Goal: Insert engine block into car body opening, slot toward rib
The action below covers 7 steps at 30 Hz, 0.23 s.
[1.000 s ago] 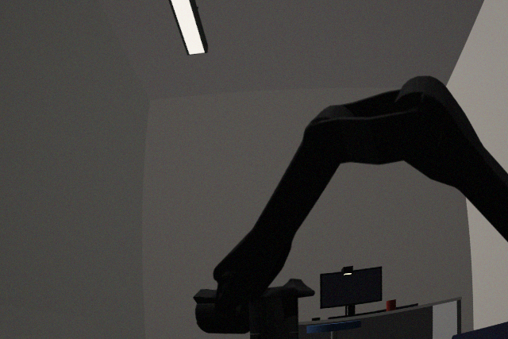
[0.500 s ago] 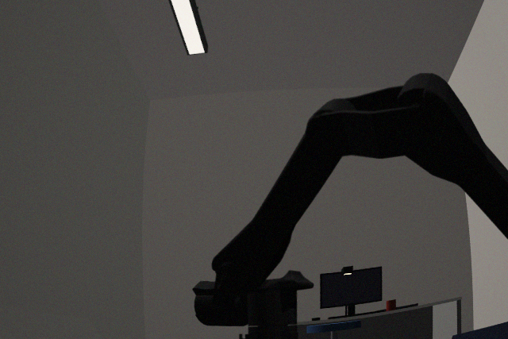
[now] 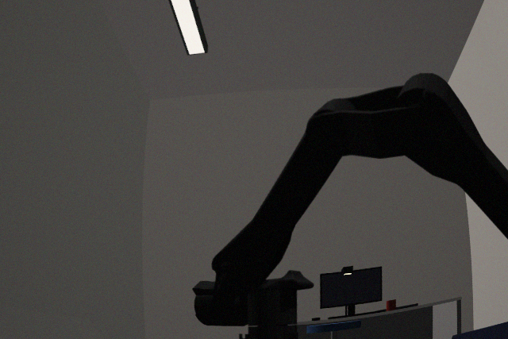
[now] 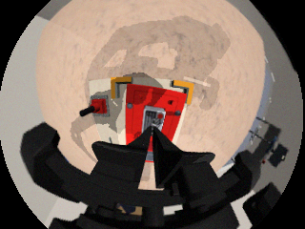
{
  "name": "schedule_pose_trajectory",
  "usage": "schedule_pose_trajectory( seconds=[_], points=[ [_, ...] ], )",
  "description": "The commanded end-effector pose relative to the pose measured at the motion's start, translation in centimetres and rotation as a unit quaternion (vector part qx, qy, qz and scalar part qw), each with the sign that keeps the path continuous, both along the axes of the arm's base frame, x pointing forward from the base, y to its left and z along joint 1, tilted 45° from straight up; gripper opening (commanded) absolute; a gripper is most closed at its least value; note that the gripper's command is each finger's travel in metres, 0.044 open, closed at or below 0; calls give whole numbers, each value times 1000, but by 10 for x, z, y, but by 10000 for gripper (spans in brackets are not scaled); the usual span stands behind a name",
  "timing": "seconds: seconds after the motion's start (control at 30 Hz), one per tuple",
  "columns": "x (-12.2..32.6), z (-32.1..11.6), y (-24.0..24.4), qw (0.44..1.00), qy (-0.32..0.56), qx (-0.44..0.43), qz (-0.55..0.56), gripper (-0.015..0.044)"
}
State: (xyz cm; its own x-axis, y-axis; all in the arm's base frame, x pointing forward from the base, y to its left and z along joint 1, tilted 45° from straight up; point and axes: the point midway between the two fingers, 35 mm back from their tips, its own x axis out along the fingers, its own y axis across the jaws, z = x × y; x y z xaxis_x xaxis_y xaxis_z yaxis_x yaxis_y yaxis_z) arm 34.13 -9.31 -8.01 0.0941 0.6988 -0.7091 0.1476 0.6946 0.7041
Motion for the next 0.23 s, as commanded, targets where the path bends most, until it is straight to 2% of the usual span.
schedule_pose_trajectory(
  seconds=[0.0,0.2],
  points=[
    [0,0,-1,1000,-2,-2,3,0],
    [0,0,-1,1000,-2,-2,3,0]
  ],
)
